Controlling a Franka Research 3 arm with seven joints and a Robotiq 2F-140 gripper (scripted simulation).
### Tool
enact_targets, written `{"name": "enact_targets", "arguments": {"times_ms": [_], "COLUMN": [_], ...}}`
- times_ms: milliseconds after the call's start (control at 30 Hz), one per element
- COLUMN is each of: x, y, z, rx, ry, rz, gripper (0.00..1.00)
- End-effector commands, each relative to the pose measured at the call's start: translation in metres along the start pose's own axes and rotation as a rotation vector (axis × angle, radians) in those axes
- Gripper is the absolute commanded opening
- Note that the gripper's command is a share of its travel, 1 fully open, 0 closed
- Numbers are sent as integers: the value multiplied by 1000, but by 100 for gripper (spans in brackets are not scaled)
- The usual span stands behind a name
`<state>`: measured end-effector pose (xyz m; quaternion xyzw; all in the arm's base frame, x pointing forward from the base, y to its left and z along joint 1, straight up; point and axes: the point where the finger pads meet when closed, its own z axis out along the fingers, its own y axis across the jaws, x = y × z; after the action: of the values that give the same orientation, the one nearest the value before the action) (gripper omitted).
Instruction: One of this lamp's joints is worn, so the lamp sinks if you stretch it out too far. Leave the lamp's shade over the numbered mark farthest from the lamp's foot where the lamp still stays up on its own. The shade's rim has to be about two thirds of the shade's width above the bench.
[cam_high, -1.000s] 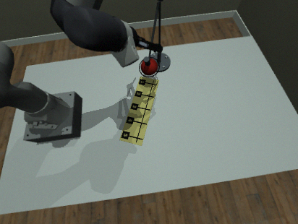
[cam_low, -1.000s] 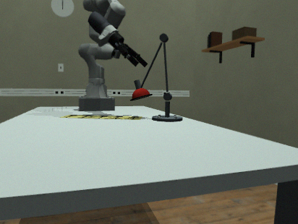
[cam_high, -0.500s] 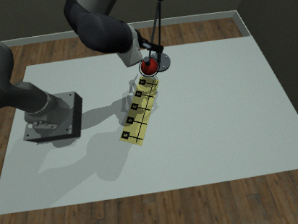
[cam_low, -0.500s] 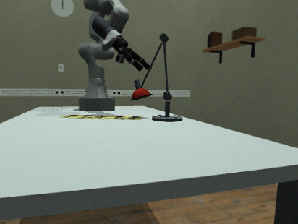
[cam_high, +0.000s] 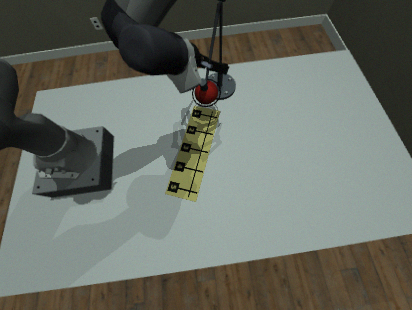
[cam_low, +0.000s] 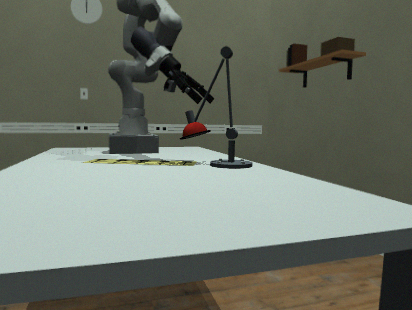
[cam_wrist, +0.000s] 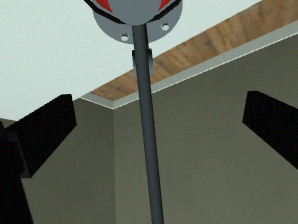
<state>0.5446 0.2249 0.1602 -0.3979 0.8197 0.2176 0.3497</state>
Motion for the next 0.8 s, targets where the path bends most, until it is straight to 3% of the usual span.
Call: {"name": "enact_targets", "arguments": {"times_ms": [0, 333, 367, 767], "x": [-1, -2, -2, -2], "y": [-5, -10, -10, -8], "z": [1, 3, 3, 3], "rx": [17, 34, 33, 24], "ry": [-6, -12, -12, -9], "rz": [-45, -74, -71, -37], "gripper": [100, 100, 10, 10]}}
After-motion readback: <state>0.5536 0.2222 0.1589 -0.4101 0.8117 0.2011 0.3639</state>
